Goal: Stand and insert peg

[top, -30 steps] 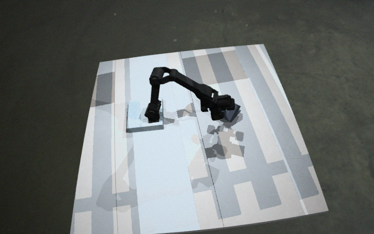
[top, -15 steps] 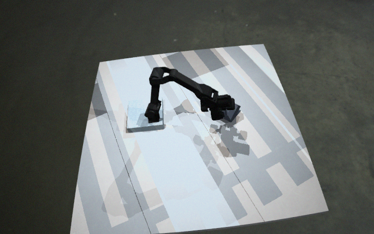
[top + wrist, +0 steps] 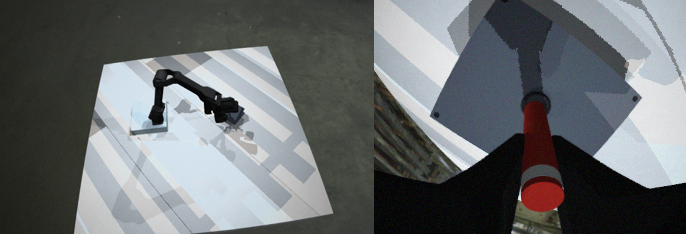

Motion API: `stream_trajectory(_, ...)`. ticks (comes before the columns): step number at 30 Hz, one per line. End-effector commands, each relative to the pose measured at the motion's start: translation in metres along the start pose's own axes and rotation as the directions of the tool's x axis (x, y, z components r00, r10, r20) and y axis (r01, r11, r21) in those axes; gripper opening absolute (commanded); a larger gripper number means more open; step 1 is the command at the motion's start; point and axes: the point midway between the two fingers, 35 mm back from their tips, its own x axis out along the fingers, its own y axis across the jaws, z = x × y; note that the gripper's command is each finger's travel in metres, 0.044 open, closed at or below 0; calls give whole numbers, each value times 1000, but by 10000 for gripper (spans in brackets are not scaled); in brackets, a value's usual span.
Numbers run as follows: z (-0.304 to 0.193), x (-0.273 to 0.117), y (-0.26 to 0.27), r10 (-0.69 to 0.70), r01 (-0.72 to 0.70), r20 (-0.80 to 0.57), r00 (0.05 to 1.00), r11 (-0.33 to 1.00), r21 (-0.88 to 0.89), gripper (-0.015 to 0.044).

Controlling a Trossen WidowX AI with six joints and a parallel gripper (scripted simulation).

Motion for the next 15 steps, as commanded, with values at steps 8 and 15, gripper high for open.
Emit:
stream_trajectory(8, 0, 6, -2, -2, 2, -2, 1000, 1000, -3, 0)
stream_trajectory(15, 0, 9, -2, -2, 2, -2, 1000, 1000, -3, 0)
